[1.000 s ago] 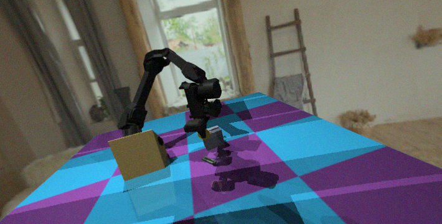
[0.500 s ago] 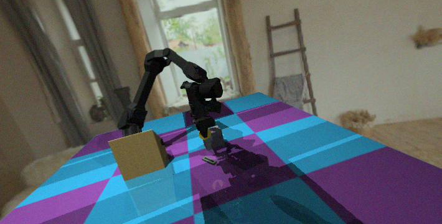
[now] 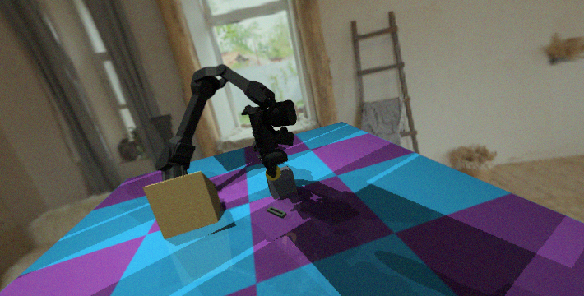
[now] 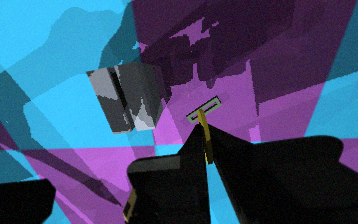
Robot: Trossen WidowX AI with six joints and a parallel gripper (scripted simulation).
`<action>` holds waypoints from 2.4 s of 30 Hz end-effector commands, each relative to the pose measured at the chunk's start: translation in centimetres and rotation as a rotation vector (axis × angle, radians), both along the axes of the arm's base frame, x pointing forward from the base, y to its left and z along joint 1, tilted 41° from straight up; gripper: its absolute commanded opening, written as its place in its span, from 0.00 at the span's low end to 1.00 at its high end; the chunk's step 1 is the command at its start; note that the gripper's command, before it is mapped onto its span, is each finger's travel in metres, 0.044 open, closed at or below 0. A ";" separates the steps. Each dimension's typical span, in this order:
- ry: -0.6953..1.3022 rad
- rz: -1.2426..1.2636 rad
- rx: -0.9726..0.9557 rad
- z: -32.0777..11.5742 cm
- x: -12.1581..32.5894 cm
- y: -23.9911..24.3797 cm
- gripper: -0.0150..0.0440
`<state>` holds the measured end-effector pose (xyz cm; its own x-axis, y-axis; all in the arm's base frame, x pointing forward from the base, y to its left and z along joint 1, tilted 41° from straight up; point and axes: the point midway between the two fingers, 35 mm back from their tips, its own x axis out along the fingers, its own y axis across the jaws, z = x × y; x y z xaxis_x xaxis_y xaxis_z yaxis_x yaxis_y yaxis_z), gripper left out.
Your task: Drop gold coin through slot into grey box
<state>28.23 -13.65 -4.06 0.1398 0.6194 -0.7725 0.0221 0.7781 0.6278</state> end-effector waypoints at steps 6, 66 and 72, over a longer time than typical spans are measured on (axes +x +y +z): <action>0.000 -0.005 0.004 1.5 1.1 1.5 0.25; -0.001 -0.002 0.007 5.8 3.5 6.5 0.25; -0.001 -0.002 0.007 5.7 3.6 6.6 0.25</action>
